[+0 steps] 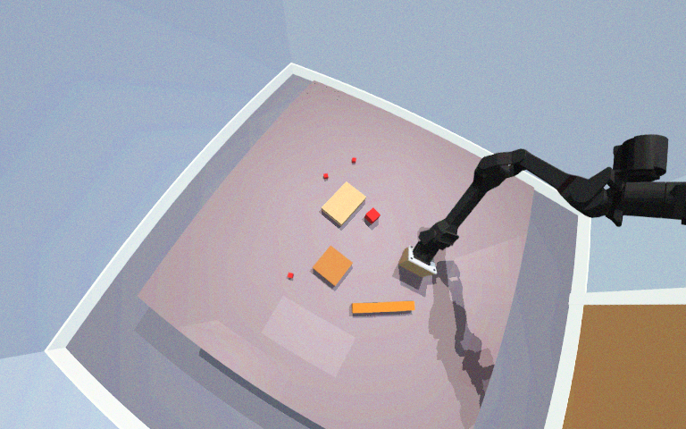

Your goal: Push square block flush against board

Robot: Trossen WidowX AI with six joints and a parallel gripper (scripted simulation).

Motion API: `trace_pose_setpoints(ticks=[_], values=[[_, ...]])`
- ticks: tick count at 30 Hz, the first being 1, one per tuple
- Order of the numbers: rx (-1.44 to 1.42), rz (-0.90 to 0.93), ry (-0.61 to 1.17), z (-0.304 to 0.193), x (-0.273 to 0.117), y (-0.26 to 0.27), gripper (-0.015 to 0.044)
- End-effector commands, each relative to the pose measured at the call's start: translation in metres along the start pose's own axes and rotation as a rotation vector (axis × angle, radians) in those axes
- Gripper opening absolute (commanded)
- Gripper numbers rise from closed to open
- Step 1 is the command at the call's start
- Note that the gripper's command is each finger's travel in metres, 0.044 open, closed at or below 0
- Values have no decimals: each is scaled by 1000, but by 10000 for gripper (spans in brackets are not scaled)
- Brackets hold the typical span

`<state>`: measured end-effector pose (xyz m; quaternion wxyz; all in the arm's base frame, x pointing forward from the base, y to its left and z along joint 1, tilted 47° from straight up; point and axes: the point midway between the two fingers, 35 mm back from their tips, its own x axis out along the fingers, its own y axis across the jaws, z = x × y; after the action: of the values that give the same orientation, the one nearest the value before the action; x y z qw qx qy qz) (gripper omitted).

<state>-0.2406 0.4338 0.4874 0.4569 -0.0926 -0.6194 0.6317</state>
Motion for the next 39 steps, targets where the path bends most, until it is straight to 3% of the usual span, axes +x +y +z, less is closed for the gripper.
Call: trace_pose_setpoints(ticks=[1,20,39], values=[[71,62,84,-32,-3,23,0],[463,255,538,-173,-52,122,0],[827,259,1071,-291,-155,198,0]])
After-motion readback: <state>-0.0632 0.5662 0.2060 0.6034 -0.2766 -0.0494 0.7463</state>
